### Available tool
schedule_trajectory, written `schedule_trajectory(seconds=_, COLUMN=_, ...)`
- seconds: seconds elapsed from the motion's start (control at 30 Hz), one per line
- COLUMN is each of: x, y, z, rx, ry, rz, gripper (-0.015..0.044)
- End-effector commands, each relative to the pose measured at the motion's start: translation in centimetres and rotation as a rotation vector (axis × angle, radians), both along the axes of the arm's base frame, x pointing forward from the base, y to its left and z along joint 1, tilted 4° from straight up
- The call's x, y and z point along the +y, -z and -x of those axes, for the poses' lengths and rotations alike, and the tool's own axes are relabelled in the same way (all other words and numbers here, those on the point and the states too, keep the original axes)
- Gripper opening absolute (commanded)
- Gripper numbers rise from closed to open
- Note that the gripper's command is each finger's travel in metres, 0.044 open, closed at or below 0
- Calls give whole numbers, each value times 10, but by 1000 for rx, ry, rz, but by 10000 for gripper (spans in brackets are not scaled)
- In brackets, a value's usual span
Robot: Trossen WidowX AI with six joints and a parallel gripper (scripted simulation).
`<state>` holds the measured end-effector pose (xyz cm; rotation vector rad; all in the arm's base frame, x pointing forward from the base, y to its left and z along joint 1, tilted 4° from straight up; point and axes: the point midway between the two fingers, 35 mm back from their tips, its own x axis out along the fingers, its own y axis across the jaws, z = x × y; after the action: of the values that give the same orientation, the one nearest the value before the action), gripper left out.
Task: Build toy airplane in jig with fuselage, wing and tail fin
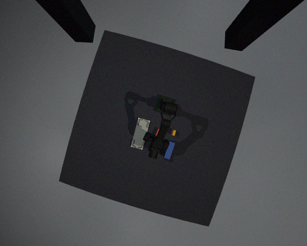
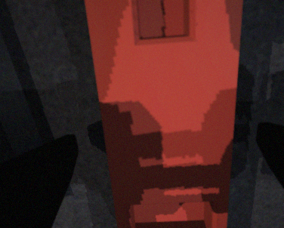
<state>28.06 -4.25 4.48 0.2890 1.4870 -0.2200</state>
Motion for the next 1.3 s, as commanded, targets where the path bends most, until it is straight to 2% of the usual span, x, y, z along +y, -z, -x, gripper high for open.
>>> schedule_trajectory(seconds=0.0, x=1, y=3, z=1, rx=3, ry=5, rz=-5, gripper=387)
schedule_trajectory(seconds=0.23, x=1, y=3, z=1, rx=3, ry=5, rz=-5, gripper=204)
schedule_trajectory(seconds=0.47, x=1, y=3, z=1, rx=3, ry=5, rz=-5, gripper=157)
schedule_trajectory(seconds=0.67, x=0, y=-7, z=-1, rx=2, ry=5, rz=-5, gripper=0)
schedule_trajectory(seconds=1.27, x=-3, y=-63, z=-3, rx=2, ry=5, rz=-4, gripper=0)
